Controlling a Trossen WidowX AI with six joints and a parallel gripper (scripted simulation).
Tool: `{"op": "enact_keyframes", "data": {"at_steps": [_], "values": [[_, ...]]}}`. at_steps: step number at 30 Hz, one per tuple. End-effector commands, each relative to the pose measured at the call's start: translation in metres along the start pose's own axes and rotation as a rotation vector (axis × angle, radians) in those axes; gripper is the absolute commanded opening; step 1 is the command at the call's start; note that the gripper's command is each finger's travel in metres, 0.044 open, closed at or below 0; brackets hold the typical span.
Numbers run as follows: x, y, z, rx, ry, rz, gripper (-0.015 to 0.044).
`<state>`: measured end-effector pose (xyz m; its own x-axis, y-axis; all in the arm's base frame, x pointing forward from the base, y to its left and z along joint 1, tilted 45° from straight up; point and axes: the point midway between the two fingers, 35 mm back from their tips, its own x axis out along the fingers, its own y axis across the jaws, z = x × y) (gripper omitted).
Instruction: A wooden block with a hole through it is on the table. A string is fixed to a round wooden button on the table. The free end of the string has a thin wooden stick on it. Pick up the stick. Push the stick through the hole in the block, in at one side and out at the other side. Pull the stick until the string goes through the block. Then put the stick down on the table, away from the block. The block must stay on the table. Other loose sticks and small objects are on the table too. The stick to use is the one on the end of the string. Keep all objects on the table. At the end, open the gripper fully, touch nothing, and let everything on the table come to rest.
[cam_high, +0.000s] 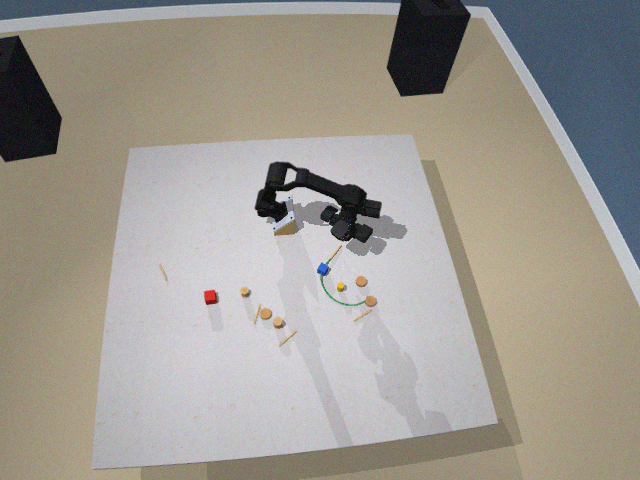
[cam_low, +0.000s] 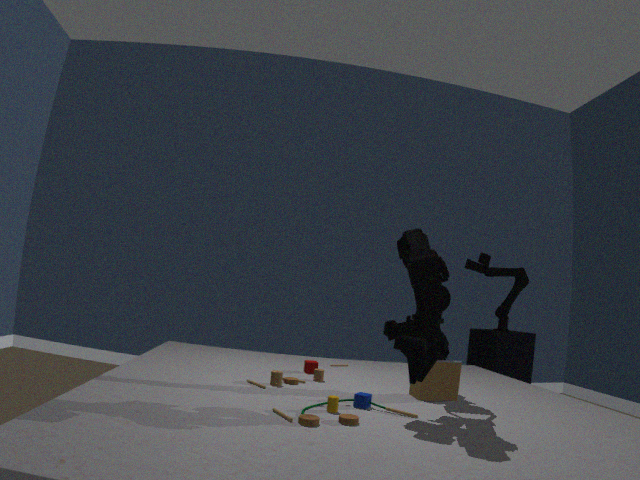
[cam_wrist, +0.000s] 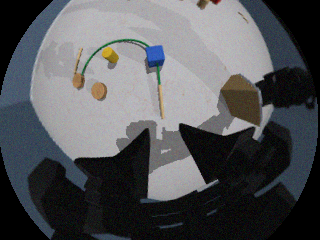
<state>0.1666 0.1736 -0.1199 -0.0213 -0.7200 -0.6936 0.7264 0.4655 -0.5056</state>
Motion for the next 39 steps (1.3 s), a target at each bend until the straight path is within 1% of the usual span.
{"op": "enact_keyframes", "data": {"at_steps": [1,7,9,11,39], "values": [[0.0,0.0,0.0,0.0,0.0,0.0,0.0236],[-0.002,0.0,0.0,0.0,0.0,0.0,0.0394],[-0.019,0.0,0.001,-0.002,0.0,-0.004,0.044],[-0.028,0.0,0.002,0.0,0.0,-0.005,0.044],[-0.025,0.001,0.002,-0.006,-0.003,-0.001,0.044]]}}
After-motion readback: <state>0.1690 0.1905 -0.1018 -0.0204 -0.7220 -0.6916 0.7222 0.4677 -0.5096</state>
